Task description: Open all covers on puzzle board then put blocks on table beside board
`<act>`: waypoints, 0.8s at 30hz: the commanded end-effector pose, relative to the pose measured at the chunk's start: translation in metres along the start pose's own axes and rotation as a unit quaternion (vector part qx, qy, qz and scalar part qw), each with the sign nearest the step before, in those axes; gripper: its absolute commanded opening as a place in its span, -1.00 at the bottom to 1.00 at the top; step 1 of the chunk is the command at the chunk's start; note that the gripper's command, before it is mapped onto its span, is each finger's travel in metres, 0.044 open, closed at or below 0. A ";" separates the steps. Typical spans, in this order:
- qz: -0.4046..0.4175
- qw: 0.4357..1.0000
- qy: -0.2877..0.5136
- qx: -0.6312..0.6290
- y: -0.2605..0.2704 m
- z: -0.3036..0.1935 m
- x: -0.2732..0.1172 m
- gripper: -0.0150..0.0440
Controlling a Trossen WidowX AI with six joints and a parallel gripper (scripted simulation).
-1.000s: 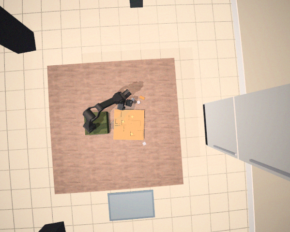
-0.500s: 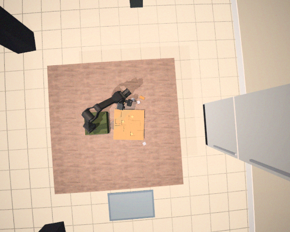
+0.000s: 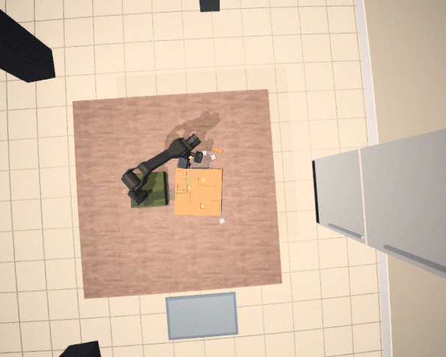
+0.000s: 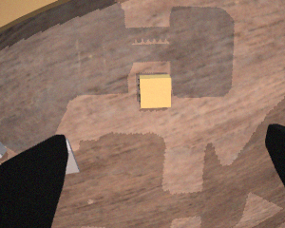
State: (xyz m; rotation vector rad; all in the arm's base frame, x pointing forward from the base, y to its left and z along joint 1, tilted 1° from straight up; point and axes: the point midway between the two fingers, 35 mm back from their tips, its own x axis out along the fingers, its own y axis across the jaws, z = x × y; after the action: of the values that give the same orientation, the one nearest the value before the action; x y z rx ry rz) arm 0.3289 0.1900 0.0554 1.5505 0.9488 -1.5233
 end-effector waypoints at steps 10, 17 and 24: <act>0.005 0.998 0.001 -0.056 0.025 0.043 -0.009 0.11; -0.006 0.996 0.001 -0.087 0.034 0.078 -0.010 -0.49; -0.004 0.990 0.001 -0.138 0.045 0.115 -0.010 -0.49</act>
State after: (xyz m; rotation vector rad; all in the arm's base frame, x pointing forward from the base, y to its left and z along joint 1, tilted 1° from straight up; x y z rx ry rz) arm 0.3231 0.0819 0.0635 1.3785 1.0906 -1.3694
